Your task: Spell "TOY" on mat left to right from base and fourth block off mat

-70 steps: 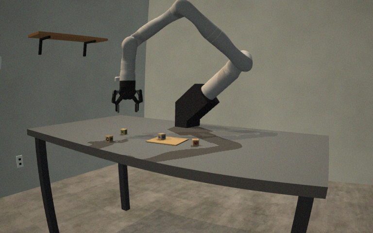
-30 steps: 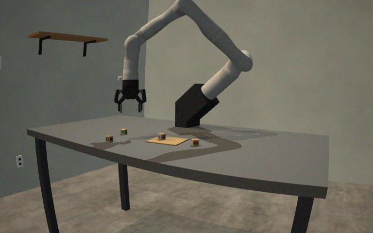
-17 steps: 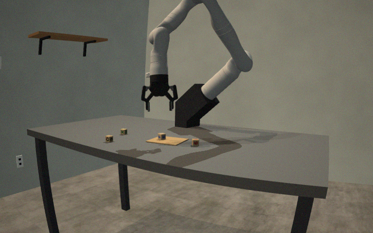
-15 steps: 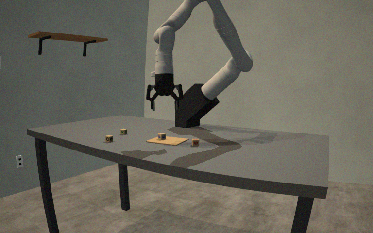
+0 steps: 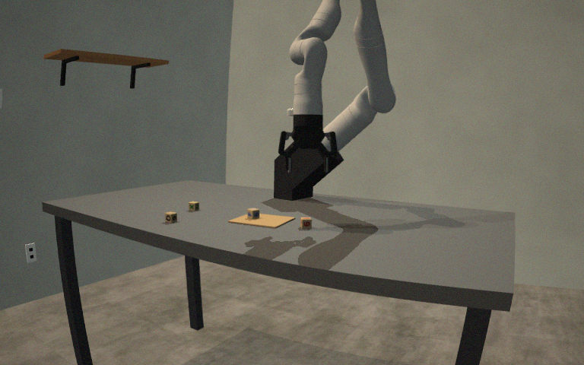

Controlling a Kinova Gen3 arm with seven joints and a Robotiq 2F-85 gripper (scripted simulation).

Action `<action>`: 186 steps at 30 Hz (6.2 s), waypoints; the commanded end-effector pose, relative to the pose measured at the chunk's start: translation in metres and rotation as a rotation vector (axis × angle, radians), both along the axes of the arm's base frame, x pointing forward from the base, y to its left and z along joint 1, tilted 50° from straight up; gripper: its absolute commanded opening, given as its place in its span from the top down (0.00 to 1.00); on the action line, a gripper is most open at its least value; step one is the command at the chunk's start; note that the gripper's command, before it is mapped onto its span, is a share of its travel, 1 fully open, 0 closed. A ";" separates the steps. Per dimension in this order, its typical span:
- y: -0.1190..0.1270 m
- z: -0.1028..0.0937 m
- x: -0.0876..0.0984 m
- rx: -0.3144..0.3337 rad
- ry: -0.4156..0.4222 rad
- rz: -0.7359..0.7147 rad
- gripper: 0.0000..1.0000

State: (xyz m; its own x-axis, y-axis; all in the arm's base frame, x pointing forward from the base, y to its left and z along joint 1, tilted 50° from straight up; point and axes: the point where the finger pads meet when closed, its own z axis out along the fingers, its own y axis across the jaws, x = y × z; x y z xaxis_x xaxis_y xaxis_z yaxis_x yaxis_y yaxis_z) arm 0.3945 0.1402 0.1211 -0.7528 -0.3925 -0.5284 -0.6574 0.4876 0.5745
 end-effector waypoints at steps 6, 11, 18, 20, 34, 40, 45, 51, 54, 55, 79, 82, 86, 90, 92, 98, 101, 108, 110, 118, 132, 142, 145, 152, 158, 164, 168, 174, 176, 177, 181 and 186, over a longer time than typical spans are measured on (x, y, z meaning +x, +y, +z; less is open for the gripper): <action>-0.003 0.003 0.000 -0.017 -0.010 0.000 0.00; -0.003 0.003 0.000 -0.017 -0.010 0.000 0.00; -0.003 0.003 0.000 -0.017 -0.010 0.000 0.00; 0.000 0.001 0.001 -0.016 -0.010 0.000 0.00; 0.034 -0.028 0.003 -0.018 -0.010 -0.002 0.38; 0.034 -0.028 0.003 -0.018 -0.010 -0.002 0.38; 0.034 -0.028 0.003 -0.018 -0.010 -0.002 0.38; 0.034 -0.028 0.003 -0.018 -0.010 -0.002 0.38; 0.034 -0.028 0.003 -0.018 -0.010 -0.002 0.38; 0.034 -0.028 0.003 -0.018 -0.010 -0.002 0.38; 0.038 -0.031 0.003 -0.018 -0.010 -0.001 0.38; 0.040 -0.033 0.004 -0.018 -0.010 -0.001 0.38; 0.043 -0.036 0.004 -0.018 -0.010 -0.001 0.38; 0.048 -0.039 0.004 -0.018 -0.010 -0.001 0.38; 0.048 -0.039 0.004 -0.018 -0.010 -0.001 0.38; 0.055 -0.046 0.004 -0.018 -0.010 -0.001 0.38; 0.059 -0.049 0.005 -0.018 -0.010 -0.001 0.38; 0.065 -0.054 0.005 -0.018 -0.010 -0.001 0.38; 0.066 -0.055 0.005 -0.018 -0.010 -0.001 0.38; 0.072 -0.060 0.005 -0.018 -0.010 -0.001 0.38; 0.074 -0.062 0.005 -0.018 -0.010 -0.001 0.38; 0.074 -0.062 0.005 -0.018 -0.010 -0.001 0.38; 0.074 -0.062 0.005 -0.018 -0.010 -0.001 0.38; 0.074 -0.062 0.006 -0.018 -0.010 -0.001 0.38; 0.074 -0.062 0.006 -0.018 -0.010 -0.001 0.38; 0.074 -0.062 0.006 -0.018 -0.010 -0.001 0.38; 0.076 -0.063 0.006 -0.018 -0.010 -0.001 0.38; 0.083 -0.069 0.006 -0.018 -0.010 -0.001 0.38; 0.085 -0.071 0.006 -0.018 -0.010 -0.001 0.38; 0.085 -0.071 0.006 -0.018 -0.010 -0.001 0.38; 0.091 -0.076 0.007 -0.018 -0.010 -0.001 0.38; 0.097 -0.081 0.007 -0.018 -0.010 -0.001 0.38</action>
State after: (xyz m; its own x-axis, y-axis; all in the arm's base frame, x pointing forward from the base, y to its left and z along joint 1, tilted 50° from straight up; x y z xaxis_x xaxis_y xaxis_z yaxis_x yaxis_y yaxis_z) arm 0.4038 0.2323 0.0426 -0.7481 -0.3981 -0.5309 -0.6619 0.5049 0.5541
